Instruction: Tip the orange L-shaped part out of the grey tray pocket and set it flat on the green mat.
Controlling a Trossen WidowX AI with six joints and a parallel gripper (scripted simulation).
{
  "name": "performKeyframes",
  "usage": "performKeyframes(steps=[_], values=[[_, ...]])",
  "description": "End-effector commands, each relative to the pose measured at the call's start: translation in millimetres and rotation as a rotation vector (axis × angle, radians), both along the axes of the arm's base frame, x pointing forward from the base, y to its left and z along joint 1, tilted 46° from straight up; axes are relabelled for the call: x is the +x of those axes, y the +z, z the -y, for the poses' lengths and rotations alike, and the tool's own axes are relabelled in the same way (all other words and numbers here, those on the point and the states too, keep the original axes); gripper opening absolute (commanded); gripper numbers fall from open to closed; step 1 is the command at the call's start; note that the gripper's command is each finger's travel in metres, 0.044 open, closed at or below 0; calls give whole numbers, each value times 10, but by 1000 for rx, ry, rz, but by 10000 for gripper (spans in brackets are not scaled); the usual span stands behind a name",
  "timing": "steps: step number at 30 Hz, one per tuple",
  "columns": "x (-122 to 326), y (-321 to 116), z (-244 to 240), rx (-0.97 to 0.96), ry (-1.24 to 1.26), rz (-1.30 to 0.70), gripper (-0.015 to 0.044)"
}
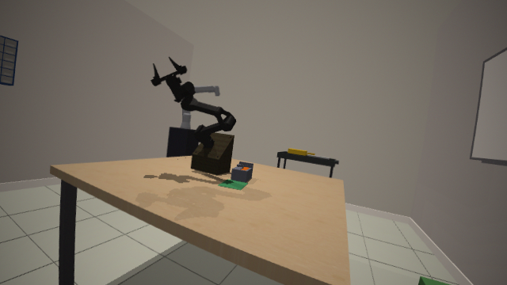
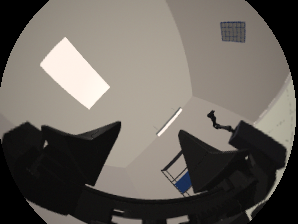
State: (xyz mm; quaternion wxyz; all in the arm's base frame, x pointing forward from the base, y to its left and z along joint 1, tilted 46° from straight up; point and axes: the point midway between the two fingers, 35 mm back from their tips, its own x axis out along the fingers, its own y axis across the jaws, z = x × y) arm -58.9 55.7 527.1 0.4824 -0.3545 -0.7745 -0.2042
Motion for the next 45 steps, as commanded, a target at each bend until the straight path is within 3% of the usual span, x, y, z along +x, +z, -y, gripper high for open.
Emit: performKeyframes(steps=[1, 4, 8, 13, 18, 24, 34, 41, 45], values=[[-25, -4, -12, -1, -14, 12, 374], [-202, -50, -118, -10, -123, 101, 295], [-632, -232, -536, -48, -420, 363, 190], [-896, -631, -1300, -136, -792, 728, 180], [-751, -1138, -2083, -265, -1098, 1098, 180], [-188, -1784, -2769, -467, -1325, 1513, 180], [1128, -2827, -3156, -874, -1372, 2120, 180], [2123, -3581, -2933, -1217, -1118, 2518, 180], [2624, -3991, -2610, -1393, -833, 2721, 180]])
